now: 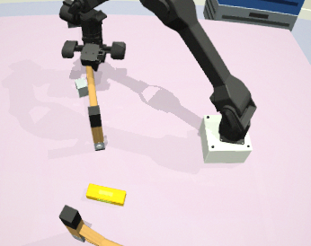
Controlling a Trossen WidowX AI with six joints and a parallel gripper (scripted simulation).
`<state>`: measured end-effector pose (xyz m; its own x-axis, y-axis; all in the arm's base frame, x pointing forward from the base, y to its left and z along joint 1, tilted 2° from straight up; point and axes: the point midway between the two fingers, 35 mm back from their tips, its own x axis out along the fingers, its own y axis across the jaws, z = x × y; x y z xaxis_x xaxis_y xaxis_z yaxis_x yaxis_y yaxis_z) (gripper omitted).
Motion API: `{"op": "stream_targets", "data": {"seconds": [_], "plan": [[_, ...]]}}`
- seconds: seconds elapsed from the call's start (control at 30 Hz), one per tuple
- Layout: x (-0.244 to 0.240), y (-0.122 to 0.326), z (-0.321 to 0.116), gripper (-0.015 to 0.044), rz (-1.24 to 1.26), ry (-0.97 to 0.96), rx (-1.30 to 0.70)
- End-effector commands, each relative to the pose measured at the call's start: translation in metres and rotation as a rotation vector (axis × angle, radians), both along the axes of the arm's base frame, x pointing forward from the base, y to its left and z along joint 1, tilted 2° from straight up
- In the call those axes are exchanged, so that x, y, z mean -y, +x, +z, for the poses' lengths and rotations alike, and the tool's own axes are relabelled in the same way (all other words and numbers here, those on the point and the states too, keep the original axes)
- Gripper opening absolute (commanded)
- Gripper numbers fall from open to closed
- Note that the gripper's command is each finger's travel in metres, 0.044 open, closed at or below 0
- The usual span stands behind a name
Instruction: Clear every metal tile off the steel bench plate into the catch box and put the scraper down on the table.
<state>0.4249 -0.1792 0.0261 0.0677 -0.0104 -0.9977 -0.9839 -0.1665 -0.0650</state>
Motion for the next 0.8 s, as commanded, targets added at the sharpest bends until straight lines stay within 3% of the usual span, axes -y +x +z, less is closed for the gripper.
{"op": "stream_targets", "data": {"seconds": [0.0, 0.77], "plan": [[0.001, 0.001, 0.018, 0.0000, 0.001, -0.006, 0.013], [-0.001, -0.013, 0.093, 0.0000, 0.020, -0.006, 0.012]]}}
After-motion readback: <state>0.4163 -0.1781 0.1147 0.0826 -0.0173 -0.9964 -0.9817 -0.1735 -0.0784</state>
